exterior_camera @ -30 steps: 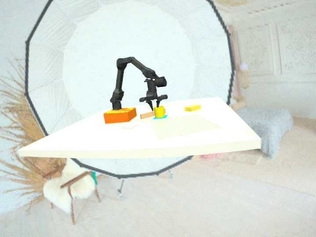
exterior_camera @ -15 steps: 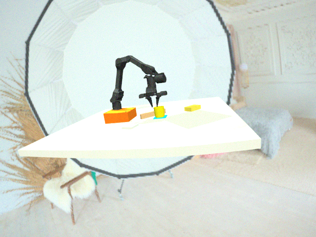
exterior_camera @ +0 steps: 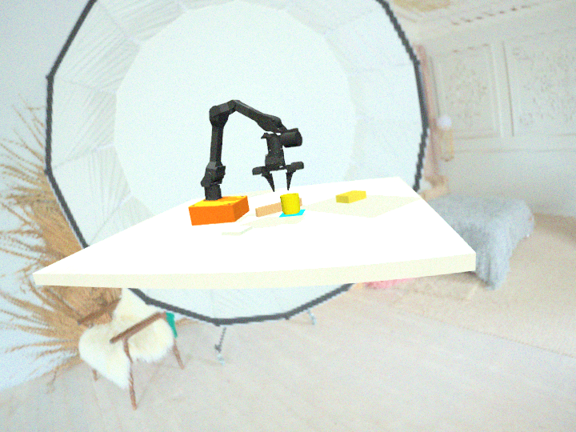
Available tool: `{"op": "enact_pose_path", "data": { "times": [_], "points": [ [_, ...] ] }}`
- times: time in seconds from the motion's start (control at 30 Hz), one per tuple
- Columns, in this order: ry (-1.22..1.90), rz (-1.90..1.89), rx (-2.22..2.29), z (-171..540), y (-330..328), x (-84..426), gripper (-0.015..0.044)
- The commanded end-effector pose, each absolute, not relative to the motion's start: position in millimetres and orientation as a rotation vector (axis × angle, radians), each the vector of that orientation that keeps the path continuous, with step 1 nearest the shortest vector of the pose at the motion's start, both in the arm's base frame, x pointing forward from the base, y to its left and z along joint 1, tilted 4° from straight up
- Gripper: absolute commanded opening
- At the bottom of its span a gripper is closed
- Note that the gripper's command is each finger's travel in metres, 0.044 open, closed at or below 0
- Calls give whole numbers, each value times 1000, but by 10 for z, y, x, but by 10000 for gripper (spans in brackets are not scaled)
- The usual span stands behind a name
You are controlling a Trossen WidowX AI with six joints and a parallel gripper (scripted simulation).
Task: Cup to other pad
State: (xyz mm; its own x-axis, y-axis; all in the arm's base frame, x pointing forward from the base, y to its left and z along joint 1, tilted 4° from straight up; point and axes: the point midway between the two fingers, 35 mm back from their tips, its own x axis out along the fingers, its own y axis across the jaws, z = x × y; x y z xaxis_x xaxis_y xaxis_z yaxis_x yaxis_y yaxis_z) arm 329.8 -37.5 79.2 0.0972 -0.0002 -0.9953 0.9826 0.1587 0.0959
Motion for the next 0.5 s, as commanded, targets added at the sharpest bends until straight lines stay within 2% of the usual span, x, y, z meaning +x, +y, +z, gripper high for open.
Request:
{"op": "enact_pose_path", "data": {
  "times": [0.0, 0.13, 0.47],
  "points": [
    [1204, -1026, 1130, 785, -374, 3297, 330],
    [1204, -1026, 1130, 824, -375, 3298, 435],
    [1206, -1022, 1130, 1193, -380, 3272, 440]
  ]
}}
